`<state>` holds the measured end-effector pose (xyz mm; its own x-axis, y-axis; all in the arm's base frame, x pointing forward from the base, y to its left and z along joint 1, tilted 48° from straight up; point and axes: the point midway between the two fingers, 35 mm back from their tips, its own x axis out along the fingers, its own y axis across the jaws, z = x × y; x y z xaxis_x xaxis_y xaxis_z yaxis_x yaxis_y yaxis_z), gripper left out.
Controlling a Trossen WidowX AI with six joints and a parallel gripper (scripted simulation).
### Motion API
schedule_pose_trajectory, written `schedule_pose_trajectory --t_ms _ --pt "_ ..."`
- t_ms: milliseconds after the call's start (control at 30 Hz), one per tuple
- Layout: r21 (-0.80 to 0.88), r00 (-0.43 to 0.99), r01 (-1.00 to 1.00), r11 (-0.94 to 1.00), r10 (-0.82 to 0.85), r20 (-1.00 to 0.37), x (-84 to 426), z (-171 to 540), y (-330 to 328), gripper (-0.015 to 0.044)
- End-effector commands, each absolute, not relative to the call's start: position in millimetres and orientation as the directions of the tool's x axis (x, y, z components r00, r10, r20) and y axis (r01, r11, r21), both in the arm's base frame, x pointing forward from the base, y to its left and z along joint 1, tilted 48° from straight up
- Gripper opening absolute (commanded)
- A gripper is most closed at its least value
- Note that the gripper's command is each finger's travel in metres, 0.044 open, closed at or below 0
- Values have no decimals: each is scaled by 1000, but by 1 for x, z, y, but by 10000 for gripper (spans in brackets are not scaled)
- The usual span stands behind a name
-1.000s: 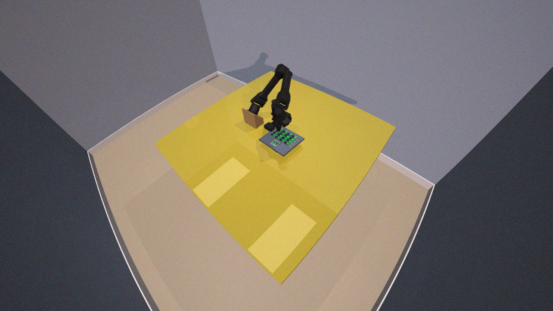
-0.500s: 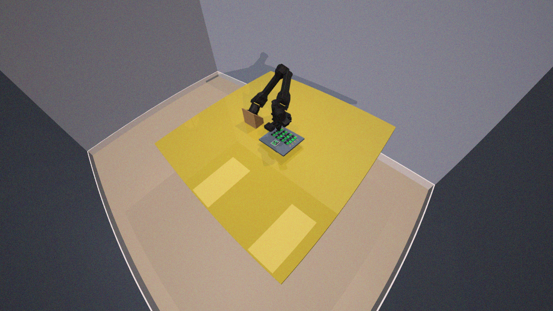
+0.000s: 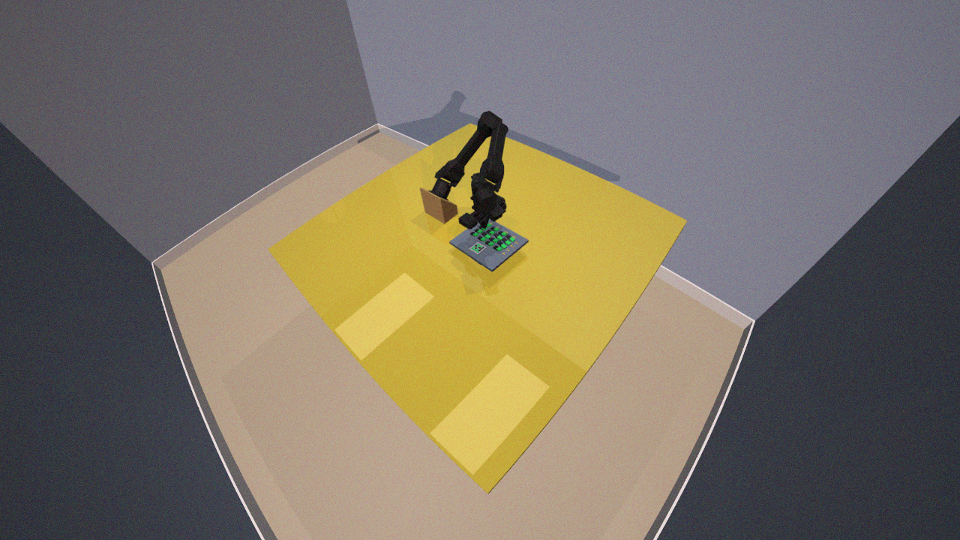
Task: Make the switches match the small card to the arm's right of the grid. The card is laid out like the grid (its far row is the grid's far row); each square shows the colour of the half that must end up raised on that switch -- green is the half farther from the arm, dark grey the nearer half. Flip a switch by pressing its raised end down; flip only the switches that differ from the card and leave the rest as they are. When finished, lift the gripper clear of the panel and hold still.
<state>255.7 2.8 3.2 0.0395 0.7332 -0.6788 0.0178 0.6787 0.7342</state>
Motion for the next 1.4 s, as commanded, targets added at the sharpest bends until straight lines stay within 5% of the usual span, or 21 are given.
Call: schedule_pose_trajectory --t_ms 0,833,1067,1367 --pt "737 39 23 676 736 -676 256 3 4 0" --pt "735 64 24 678 732 -678 251 45 -43 0" --pt "734 67 22 679 732 -679 299 44 -58 0" --pt "734 67 22 679 732 -679 301 43 -59 0"
